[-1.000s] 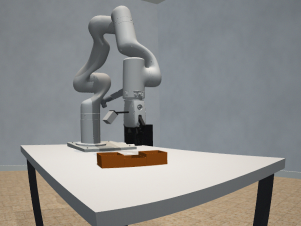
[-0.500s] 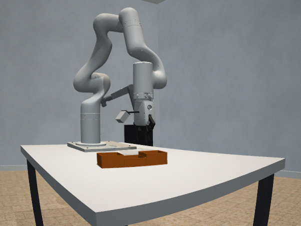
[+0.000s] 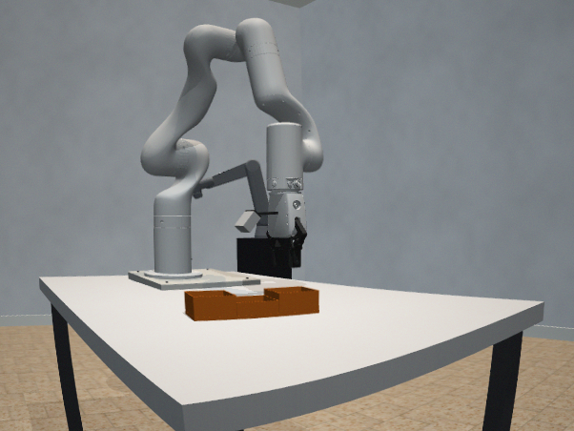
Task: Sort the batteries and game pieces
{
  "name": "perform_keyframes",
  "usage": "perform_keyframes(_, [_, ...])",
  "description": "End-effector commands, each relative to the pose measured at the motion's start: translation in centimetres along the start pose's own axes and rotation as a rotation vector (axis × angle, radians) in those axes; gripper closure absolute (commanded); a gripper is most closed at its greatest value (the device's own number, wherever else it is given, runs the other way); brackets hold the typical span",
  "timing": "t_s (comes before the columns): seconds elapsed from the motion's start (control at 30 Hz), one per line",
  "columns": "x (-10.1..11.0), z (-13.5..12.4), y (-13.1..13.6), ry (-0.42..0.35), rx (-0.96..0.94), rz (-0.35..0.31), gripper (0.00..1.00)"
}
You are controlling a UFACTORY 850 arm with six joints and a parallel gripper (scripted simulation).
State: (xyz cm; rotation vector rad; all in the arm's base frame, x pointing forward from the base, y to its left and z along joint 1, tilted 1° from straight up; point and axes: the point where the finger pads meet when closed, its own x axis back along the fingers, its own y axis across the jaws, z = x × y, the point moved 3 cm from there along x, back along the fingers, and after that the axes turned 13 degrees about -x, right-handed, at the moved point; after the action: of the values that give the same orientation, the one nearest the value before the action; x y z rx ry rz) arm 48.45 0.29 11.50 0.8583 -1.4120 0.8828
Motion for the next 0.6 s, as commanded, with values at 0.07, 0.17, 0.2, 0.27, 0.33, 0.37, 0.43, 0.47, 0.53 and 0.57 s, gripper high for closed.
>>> perform_keyframes(0.07, [0.07, 0.02, -0.12, 0.000, 0.000, 0.002, 0.29])
perform_keyframes(0.17, [0.07, 0.06, -0.15, 0.000, 0.000, 0.002, 0.29])
perform_keyframes(0.2, [0.07, 0.07, -0.16, 0.000, 0.000, 0.002, 0.29])
perform_keyframes(0.27, [0.07, 0.07, -0.16, 0.000, 0.000, 0.002, 0.29])
perform_keyframes(0.33, [0.07, 0.08, -0.18, 0.000, 0.000, 0.002, 0.29])
perform_keyframes(0.37, [0.07, 0.09, -0.19, 0.000, 0.000, 0.002, 0.29])
perform_keyframes(0.43, [0.07, 0.10, -0.20, 0.000, 0.000, 0.002, 0.29])
perform_keyframes(0.47, [0.07, 0.11, -0.21, 0.000, 0.000, 0.002, 0.29])
perform_keyframes(0.53, [0.07, 0.12, -0.21, 0.000, 0.000, 0.002, 0.29])
perform_keyframes(0.57, [0.07, 0.12, -0.22, 0.000, 0.000, 0.002, 0.29])
